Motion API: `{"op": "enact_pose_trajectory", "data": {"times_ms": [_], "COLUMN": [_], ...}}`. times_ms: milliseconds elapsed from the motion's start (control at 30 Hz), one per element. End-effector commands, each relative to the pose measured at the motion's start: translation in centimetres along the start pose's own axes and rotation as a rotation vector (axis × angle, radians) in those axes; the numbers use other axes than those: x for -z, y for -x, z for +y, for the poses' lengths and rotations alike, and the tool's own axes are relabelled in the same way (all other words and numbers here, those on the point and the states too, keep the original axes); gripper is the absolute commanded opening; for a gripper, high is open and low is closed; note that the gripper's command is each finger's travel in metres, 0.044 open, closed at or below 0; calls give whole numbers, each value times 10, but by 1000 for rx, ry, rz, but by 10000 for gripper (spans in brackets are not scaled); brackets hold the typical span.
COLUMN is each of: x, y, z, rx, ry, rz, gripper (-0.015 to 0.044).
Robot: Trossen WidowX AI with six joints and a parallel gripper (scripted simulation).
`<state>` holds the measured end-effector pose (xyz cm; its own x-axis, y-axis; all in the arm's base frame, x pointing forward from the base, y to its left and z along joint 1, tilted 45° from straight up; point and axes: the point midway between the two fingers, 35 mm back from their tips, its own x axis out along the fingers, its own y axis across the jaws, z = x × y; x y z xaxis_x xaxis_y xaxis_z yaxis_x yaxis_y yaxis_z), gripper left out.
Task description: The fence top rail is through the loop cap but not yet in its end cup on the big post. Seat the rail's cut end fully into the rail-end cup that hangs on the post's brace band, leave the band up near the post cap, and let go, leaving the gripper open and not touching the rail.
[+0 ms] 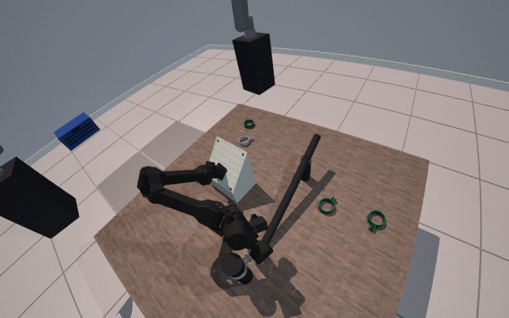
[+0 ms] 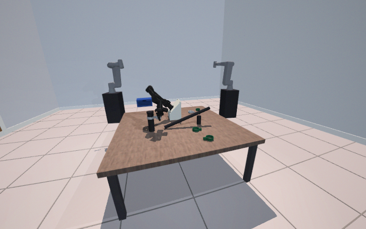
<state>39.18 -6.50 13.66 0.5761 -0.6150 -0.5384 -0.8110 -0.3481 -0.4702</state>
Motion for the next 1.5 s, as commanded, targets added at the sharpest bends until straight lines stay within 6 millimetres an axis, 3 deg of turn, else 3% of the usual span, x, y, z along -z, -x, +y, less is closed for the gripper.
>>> {"op": "enact_pose_trajectory", "data": {"times_ms": [0, 1467], "x": [-2, -2], "y": [2, 5], "z": [2, 7], "rx": [1, 1], "ry": [7, 69], "rz": [-11, -47], "gripper": [0, 0]}}
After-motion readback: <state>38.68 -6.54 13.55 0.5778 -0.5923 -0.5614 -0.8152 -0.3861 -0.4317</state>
